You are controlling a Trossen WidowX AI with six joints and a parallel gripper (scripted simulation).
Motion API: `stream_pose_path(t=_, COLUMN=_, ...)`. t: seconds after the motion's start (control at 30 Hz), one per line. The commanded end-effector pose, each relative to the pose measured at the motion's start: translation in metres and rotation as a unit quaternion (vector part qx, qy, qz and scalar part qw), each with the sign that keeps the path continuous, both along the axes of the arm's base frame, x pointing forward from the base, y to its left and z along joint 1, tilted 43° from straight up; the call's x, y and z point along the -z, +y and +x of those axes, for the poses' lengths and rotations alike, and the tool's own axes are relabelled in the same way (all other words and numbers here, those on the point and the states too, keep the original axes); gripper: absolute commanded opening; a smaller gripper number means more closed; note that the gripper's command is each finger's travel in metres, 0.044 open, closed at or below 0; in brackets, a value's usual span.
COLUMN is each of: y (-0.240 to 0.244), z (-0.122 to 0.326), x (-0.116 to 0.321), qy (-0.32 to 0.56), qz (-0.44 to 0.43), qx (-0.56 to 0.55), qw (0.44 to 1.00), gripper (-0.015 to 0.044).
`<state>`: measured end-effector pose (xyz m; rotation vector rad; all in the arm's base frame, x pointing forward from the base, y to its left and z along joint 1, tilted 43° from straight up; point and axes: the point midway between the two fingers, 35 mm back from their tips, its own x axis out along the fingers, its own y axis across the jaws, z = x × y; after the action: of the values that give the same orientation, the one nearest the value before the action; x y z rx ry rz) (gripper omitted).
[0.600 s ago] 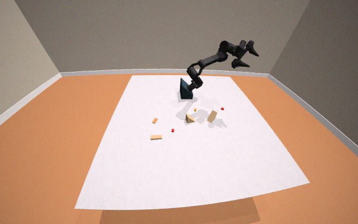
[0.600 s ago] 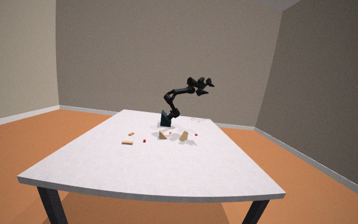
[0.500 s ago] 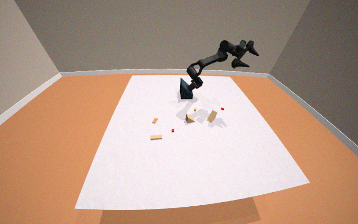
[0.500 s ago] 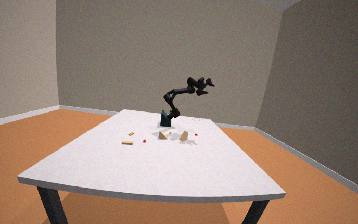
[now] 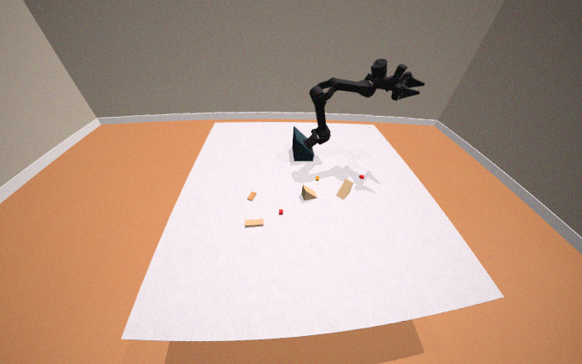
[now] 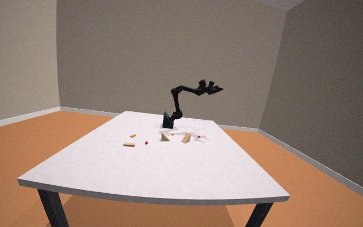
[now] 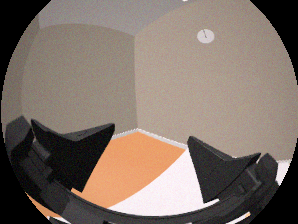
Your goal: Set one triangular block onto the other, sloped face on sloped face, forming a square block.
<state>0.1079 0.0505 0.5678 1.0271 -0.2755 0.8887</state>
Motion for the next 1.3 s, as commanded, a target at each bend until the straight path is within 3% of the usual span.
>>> stream_pose_path(t=0.0, y=0.049, z=-0.027, x=-0.004, qy=-0.077, qz=-0.070, qx=0.023, qw=0.994, gripper=0.0440)
stream_pose_path(t=0.3, y=0.161, z=-0.015, x=0.046, qy=-0.150, qz=-0.281, qx=0.052, qw=0.946, gripper=0.0440)
stream_pose_path(t=0.57, y=0.224, z=0.056, x=0.140, qy=-0.067, qz=-0.461, qx=0.010, qw=0.885, gripper=0.0440)
stream_pose_path(t=0.77, y=0.223, z=0.118, x=0.228, qy=0.091, qz=-0.548, qx=-0.048, qw=0.830, gripper=0.0440)
stream_pose_path(t=0.93, y=0.194, z=0.154, x=0.300, qy=0.272, qz=-0.562, qx=-0.102, qw=0.774, gripper=0.0440)
stream_pose_path(t=1.1, y=0.150, z=0.173, x=0.358, qy=0.476, qz=-0.505, qx=-0.153, qw=0.703, gripper=0.0440)
stream_pose_path(t=1.27, y=0.101, z=0.177, x=0.396, qy=0.679, qz=-0.362, qx=-0.196, qw=0.608, gripper=0.0440)
